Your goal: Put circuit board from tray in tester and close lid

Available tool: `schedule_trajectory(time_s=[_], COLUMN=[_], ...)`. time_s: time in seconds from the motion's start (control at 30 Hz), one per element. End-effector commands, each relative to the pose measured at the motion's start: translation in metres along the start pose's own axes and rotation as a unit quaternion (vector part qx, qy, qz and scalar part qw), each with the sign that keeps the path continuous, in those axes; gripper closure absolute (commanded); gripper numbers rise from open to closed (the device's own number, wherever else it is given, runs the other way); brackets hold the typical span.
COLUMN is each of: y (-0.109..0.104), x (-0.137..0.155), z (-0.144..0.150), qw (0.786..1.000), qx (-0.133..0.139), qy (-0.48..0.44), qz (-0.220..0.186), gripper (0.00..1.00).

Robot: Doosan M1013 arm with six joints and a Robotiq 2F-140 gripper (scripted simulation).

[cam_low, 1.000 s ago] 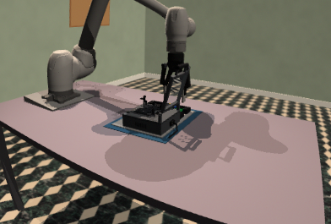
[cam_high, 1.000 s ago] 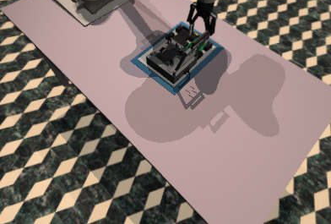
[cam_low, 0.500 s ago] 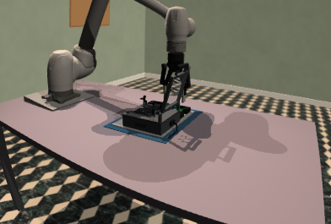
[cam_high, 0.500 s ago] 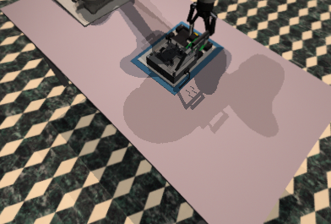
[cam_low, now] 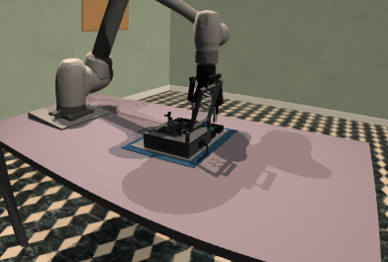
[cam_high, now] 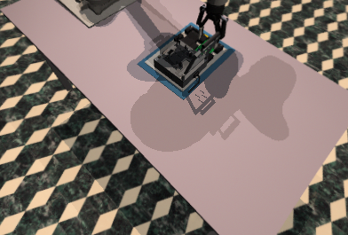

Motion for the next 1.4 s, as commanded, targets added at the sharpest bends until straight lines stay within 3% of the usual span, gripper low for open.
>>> schedule_trajectory(time_s=[0.0, 0.63, 1.37], y=[0.005, 0.026, 0.027], x=[0.000, 0.000, 0.000], z=[0.000, 0.000, 0.000], qw=[1.000, 1.000, 1.000], qx=[0.000, 0.000, 0.000], qy=[0.000, 0.000, 0.000], qz=[0.000, 0.000, 0.000], gripper=[0.42, 0.42, 0.42])
Point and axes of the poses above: the point where the finger pads meet when closed, its own y axis out along the fingers, its own z axis across the jaws, x = y × z, the point moved 7 cm from there along -y, back along the fingers, and after that the axes turned 5 degrees about y, right-handed, at the moved point
